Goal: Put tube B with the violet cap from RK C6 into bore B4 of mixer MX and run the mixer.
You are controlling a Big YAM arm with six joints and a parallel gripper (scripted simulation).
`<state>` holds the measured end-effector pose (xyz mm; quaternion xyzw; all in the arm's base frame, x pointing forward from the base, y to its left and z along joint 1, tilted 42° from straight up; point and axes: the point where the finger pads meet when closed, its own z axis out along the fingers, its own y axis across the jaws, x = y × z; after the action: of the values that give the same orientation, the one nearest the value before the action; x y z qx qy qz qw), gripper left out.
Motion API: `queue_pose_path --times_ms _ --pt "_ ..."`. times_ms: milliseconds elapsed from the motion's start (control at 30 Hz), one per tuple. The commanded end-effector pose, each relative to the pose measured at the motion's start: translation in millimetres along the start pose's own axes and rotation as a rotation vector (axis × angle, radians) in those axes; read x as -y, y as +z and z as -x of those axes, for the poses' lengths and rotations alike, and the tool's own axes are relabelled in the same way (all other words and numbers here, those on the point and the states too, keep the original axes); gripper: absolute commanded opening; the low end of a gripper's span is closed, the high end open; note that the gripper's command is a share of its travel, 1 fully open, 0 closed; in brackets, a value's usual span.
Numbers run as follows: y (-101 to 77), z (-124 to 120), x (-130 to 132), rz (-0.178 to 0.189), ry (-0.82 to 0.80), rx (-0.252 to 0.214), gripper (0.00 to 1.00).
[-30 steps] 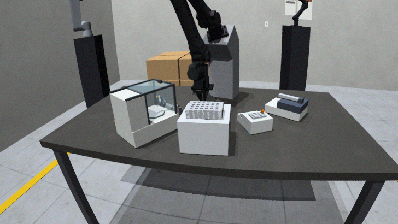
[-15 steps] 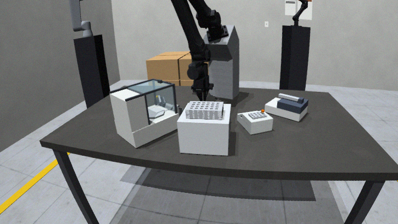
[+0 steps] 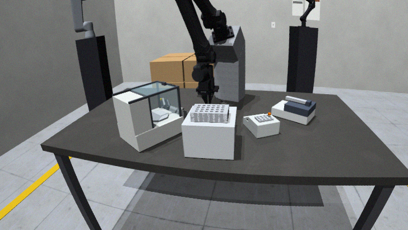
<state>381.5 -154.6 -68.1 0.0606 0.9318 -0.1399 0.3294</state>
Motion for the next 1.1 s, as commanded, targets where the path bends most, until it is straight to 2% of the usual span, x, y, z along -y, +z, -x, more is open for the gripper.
queue_pose_path --times_ms 0,433,467,1067 --pt "-10.7 -13 -8 0.01 0.003 -0.012 0.09" --pt "-10.1 -15 -8 0.01 0.003 -0.014 0.09" --pt "-13.0 -15 -1 0.005 0.004 -0.023 0.09" --pt "-38.6 -12 -6 0.011 0.002 -0.017 0.09"
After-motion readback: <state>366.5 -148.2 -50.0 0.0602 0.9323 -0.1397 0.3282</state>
